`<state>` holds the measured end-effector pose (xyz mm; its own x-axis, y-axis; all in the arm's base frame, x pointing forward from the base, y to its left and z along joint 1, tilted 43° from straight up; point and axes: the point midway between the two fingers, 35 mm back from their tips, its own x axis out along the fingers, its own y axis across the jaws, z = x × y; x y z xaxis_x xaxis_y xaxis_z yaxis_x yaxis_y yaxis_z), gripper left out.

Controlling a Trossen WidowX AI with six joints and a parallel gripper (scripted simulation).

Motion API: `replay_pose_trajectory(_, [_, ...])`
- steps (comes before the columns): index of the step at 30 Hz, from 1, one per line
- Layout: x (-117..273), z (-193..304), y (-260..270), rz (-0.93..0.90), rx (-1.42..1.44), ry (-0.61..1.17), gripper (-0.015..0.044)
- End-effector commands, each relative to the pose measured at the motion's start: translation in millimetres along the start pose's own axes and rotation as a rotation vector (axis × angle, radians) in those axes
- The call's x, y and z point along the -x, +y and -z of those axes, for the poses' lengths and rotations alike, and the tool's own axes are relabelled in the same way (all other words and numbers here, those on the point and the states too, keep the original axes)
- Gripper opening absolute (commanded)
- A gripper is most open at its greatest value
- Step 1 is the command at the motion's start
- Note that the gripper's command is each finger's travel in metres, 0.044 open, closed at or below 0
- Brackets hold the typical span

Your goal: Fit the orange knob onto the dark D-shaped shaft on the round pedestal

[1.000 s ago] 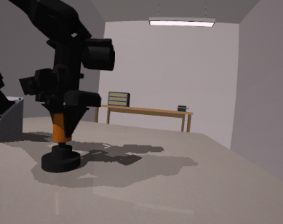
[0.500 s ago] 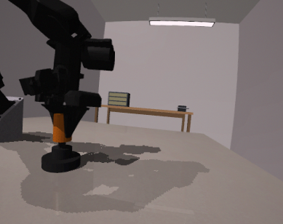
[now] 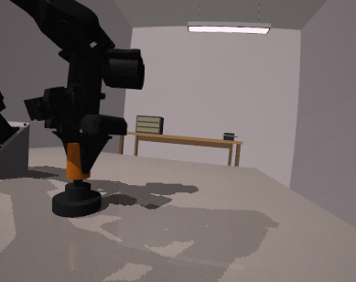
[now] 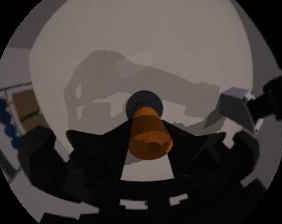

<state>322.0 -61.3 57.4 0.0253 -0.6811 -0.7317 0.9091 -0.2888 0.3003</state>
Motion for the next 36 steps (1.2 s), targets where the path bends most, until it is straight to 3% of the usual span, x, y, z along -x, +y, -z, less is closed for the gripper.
replay_pose_trajectory(1, [-0.4, 0.1, 0.1, -0.001, 0.017, -0.001, 0.0000])
replay_pose_trajectory(36, [5.5, 0.2, 0.4, -0.001, -0.068, -0.001, 0.0000])
